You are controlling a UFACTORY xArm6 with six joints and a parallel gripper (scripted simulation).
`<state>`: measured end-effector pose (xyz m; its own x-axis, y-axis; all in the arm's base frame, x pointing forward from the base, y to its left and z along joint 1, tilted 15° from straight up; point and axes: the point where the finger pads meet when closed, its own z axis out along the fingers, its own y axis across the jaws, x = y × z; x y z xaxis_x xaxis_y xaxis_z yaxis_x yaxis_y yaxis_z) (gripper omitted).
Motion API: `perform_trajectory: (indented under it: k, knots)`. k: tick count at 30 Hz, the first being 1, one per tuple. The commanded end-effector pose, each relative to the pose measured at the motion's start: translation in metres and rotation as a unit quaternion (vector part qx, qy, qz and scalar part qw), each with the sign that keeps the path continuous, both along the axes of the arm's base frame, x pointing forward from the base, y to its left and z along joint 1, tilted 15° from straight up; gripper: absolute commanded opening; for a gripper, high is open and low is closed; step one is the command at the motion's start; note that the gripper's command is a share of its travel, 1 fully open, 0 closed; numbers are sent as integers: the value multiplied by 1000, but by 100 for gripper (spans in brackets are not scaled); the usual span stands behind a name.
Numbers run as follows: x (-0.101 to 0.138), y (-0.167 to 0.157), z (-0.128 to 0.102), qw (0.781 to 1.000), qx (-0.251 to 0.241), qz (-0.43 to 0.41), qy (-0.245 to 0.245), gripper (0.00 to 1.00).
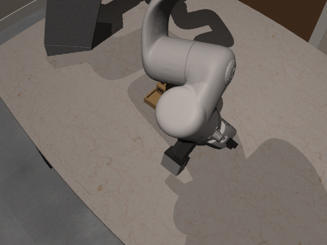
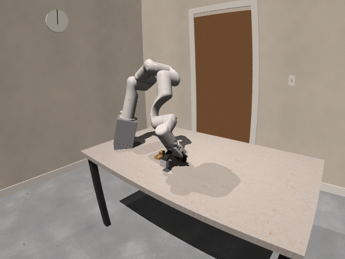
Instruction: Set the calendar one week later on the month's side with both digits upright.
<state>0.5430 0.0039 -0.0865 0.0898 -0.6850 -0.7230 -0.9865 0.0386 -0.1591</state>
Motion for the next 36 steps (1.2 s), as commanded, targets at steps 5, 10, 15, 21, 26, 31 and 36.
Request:
perform_trajectory:
  k: [5,10,15,21,26,31,36]
  knots:
    - [1,-1,2,1000,-1,0,-2,27]
    - [1,-1,2,1000,-1,0,-2,27]
    - [1,-1,2,1000,-1,0,-2,27]
    - [1,-1,1,1000,-1,0,-2,27]
    - [2,-1,1,1000,-1,0,-2,27]
    - [2,0,0,1000,-1,0,-2,27]
    - [2,0,-2,1000,-1,0,-2,27]
